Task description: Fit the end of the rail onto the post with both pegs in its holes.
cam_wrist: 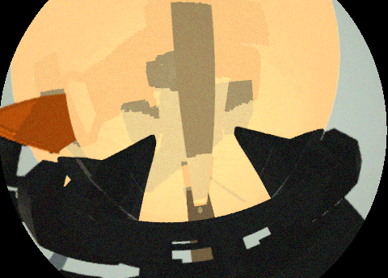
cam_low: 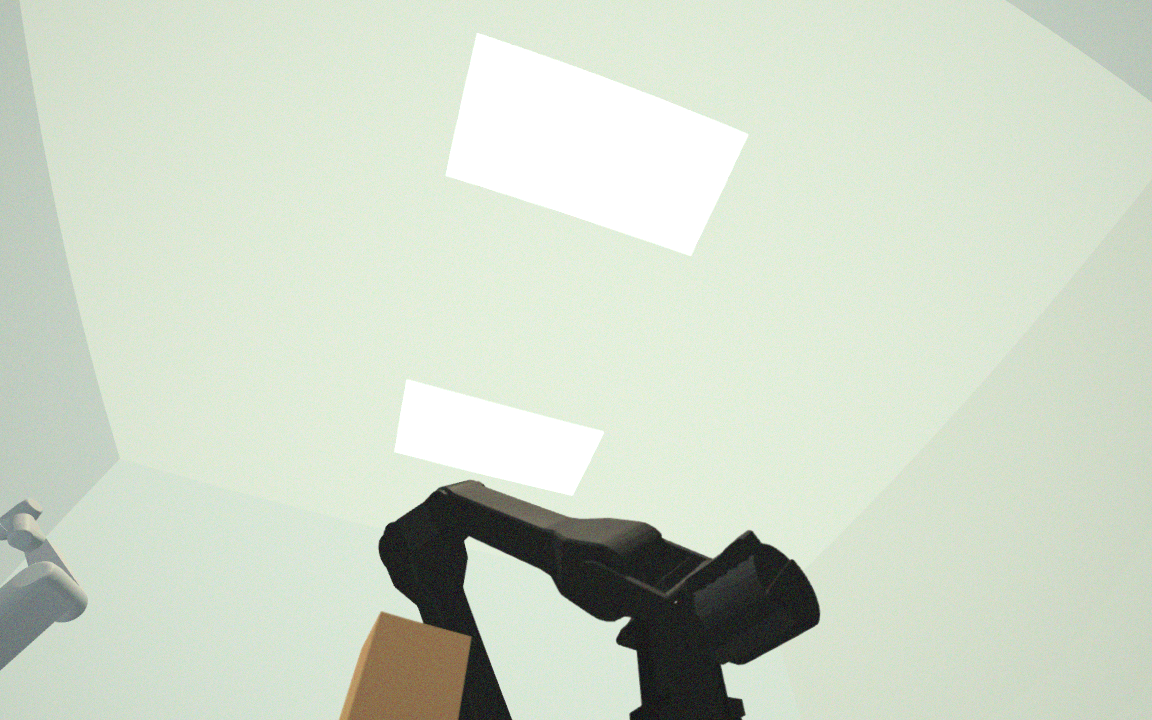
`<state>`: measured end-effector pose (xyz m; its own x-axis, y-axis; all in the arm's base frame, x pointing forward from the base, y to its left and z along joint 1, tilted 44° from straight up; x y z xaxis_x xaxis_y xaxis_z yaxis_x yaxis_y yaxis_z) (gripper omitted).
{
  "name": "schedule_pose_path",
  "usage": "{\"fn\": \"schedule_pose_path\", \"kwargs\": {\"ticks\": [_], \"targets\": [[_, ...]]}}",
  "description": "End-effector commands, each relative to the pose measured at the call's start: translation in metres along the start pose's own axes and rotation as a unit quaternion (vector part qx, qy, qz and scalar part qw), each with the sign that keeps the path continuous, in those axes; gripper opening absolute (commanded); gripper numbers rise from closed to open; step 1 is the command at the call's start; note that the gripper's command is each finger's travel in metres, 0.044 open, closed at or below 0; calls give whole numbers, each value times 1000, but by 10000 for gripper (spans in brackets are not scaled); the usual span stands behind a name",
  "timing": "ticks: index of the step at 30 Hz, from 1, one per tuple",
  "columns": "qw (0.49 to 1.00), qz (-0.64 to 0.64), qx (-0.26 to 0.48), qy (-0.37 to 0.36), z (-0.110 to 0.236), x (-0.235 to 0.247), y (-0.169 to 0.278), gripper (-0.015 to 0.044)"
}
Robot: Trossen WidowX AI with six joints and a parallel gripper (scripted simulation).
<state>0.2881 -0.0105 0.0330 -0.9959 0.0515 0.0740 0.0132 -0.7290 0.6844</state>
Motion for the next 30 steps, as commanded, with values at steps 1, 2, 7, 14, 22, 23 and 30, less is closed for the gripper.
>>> {"fn": "schedule_pose_path", "kwargs": {"ticks": [1,2,7,14,22,23,30], "targets": [[1000,7,4,-3,-7,2,-1,440],[1000,7,4,-3,-9,2,-1,440],[1000,7,5,-3,-11,2,-1,387],[1000,7,5,-3,-11,2,-1,204],[1000,7,5,-3,-11,2,-1,53],[1000,7,5,-3,-11,2,-1,46],[1000,7,5,-3,-11,2,-1,0]]}}
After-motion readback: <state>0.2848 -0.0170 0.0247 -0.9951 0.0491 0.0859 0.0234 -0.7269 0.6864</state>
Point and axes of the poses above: the point midway between the two fingers, 35 mm back from their tips, its own z axis back along the fingers, its own x axis across the jaws, y = z × x, the point moved 8 cm from there along z, back along the fingers, and after that the axes turned 5 degrees about -z, right-handed, at the moved point
